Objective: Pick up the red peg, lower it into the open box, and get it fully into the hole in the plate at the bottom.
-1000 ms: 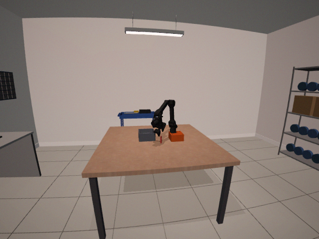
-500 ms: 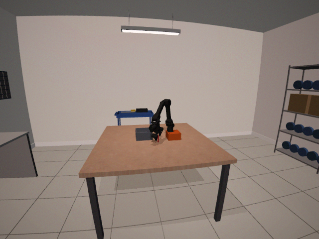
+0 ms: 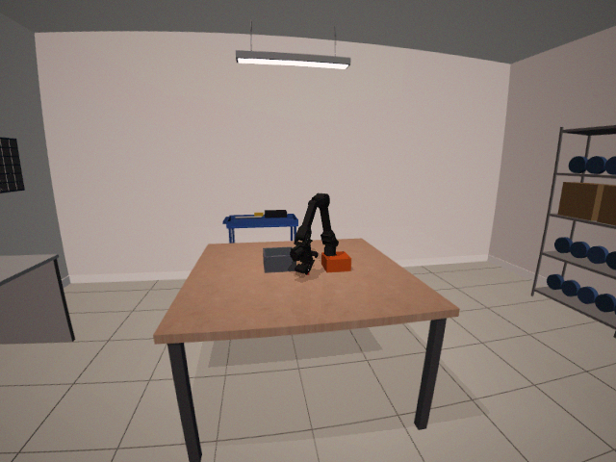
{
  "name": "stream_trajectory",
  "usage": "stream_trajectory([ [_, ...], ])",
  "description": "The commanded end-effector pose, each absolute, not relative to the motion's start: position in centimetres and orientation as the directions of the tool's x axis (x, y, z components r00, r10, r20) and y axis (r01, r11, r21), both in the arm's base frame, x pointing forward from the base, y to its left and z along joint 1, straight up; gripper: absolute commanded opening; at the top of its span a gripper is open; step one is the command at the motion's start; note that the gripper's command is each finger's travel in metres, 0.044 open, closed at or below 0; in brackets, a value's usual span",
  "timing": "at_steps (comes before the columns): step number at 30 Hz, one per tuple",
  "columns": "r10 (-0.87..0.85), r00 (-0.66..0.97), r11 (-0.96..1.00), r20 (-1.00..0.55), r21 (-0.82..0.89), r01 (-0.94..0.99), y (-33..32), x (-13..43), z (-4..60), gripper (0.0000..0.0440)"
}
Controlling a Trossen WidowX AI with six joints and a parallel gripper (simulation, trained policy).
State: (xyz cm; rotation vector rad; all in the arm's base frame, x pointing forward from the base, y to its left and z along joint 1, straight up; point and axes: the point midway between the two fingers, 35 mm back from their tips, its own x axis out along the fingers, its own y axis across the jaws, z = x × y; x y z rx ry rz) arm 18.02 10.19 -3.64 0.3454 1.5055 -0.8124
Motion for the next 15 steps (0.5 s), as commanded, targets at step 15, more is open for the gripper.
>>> stream_trajectory([
  [15,-0.325,-0.077,0.689,-0.943,-0.291,0.664,8.8,20.1,0.3,0.0],
])
